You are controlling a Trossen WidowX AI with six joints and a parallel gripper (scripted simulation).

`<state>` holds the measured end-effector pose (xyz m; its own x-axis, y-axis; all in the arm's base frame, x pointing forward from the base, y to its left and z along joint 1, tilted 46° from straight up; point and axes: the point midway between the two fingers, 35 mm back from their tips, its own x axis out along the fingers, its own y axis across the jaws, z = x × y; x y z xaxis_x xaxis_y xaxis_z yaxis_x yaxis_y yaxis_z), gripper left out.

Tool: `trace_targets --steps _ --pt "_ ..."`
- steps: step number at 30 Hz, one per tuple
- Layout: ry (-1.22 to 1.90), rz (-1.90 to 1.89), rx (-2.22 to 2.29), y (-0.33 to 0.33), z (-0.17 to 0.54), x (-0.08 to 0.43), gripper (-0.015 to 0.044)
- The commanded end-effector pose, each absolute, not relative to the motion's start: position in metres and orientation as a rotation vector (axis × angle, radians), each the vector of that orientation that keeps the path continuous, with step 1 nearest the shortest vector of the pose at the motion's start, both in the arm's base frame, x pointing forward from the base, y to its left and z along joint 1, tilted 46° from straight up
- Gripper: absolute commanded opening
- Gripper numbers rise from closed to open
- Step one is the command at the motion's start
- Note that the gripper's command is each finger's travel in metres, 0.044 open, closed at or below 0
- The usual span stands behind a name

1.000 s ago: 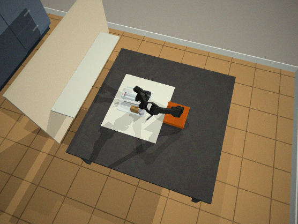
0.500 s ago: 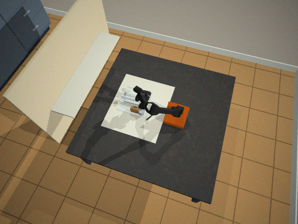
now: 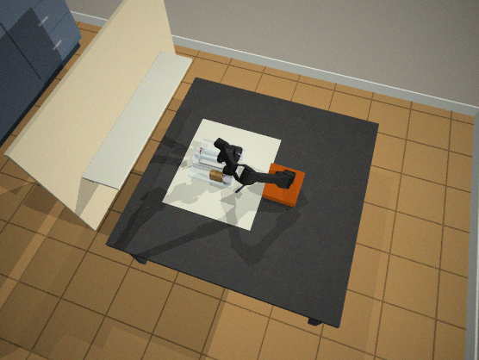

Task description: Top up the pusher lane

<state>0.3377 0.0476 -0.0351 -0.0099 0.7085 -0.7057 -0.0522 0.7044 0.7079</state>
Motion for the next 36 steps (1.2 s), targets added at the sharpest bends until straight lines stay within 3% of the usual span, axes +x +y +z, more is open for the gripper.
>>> trace_targets --steps 1,36 --pt "1.447 0.66 0.573 0.0476 -0.0323 0.3452 0.0" --pt "1.446 0.66 0.573 0.0537 -0.0382 0.3467 0.0"
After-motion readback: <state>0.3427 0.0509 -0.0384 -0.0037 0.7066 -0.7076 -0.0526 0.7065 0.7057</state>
